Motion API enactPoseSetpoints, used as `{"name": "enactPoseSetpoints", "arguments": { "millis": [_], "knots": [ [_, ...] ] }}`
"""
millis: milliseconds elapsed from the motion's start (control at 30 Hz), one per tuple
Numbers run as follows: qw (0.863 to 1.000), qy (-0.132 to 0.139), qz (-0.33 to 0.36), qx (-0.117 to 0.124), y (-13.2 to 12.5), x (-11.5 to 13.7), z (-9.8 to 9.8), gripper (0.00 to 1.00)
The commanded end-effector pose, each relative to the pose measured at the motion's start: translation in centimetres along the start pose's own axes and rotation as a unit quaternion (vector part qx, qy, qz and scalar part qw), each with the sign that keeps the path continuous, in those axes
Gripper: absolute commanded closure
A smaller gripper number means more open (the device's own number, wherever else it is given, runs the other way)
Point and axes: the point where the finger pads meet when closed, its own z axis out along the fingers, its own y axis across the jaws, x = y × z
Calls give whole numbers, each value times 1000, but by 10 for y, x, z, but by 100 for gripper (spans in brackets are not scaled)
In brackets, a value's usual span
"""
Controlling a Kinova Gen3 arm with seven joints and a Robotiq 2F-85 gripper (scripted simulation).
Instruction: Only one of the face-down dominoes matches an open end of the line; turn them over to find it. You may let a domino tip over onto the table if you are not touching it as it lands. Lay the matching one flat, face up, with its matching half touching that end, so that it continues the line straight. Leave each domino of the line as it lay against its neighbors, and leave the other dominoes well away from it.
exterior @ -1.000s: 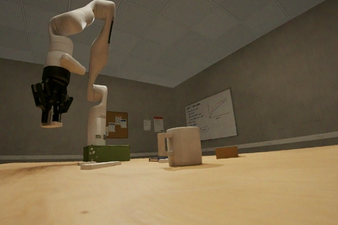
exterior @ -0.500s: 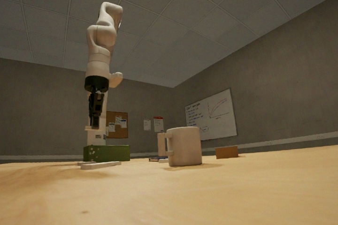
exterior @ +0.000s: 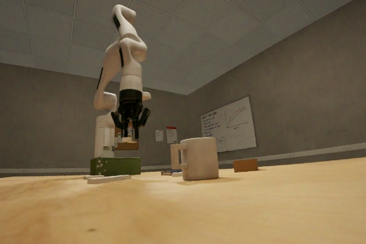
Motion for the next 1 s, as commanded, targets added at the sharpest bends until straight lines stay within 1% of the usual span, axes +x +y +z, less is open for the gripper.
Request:
{"name": "enactPoseSetpoints", "arguments": {
  "millis": [0,467,700,833,967],
  "knots": [
    [999,1,-32,-7,3,5,-1,69],
    [999,1,-32,-7,3,5,-1,69],
    [999,1,-32,-7,3,5,5,69],
    [999,1,-32,-7,3,5,19,69],
    [999,1,-32,-7,4,5,39,69]
  ]
}}
